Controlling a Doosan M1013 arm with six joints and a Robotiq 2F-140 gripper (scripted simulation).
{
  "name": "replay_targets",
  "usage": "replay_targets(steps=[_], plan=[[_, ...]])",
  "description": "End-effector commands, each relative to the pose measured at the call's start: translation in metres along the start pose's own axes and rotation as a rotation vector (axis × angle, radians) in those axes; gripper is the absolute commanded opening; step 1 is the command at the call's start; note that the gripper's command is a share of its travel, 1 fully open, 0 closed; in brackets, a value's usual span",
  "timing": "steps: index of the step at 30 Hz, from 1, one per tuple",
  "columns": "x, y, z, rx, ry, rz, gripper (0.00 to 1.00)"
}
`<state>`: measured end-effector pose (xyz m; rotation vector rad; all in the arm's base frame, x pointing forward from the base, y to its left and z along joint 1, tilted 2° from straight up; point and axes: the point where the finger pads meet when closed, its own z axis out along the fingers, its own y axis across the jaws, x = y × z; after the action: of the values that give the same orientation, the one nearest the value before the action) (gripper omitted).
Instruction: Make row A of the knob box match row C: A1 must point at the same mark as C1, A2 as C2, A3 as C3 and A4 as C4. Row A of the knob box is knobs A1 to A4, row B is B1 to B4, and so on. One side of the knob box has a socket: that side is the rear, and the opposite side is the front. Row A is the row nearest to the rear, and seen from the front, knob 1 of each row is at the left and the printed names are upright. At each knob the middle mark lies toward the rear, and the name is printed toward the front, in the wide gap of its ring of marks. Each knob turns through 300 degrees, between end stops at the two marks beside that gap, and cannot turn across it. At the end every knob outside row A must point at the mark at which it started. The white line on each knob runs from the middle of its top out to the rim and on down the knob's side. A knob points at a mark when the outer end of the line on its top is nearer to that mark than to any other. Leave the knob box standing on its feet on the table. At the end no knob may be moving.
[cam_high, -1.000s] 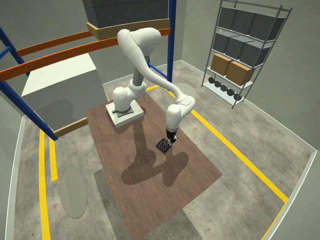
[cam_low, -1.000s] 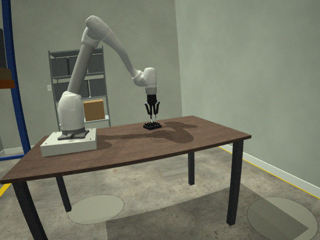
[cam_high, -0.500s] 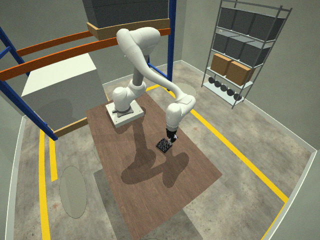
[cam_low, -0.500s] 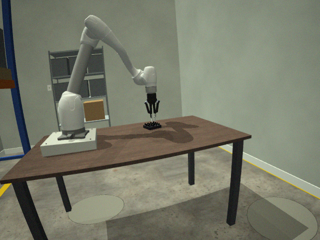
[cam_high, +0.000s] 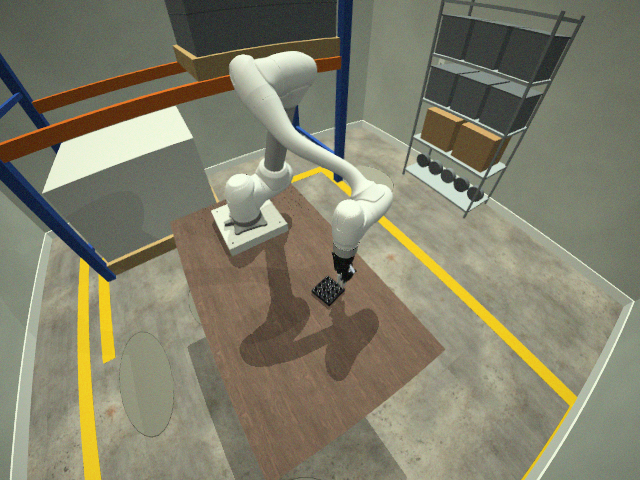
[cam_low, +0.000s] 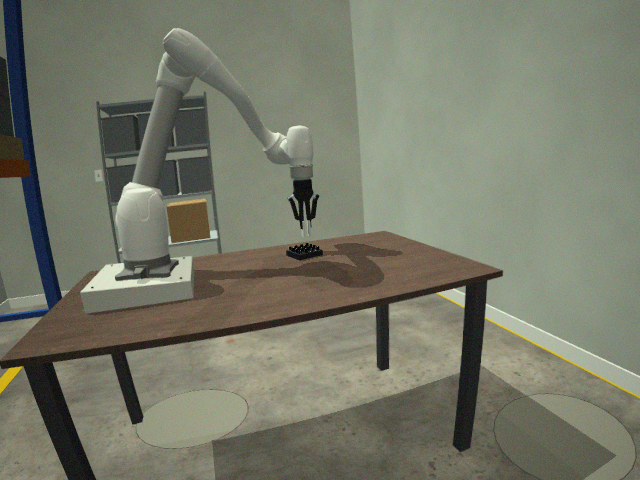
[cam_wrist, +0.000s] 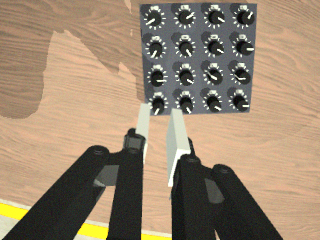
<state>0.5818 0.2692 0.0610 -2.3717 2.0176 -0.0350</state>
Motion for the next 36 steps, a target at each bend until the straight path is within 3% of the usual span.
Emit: replay_targets(steps=[1,11,12,21,36], plan=[[0.0,0.0,-0.001,0.0,0.0,0.0,0.12],[0.0,0.0,-0.001,0.0,0.0,0.0,0.12],[0.0,0.0,-0.001,0.0,0.0,0.0,1.0],[0.0,0.0,-0.012,0.0,0.0,0.0,1.0],[0.0,0.0,-0.087,0.0,0.0,0.0,1.0]])
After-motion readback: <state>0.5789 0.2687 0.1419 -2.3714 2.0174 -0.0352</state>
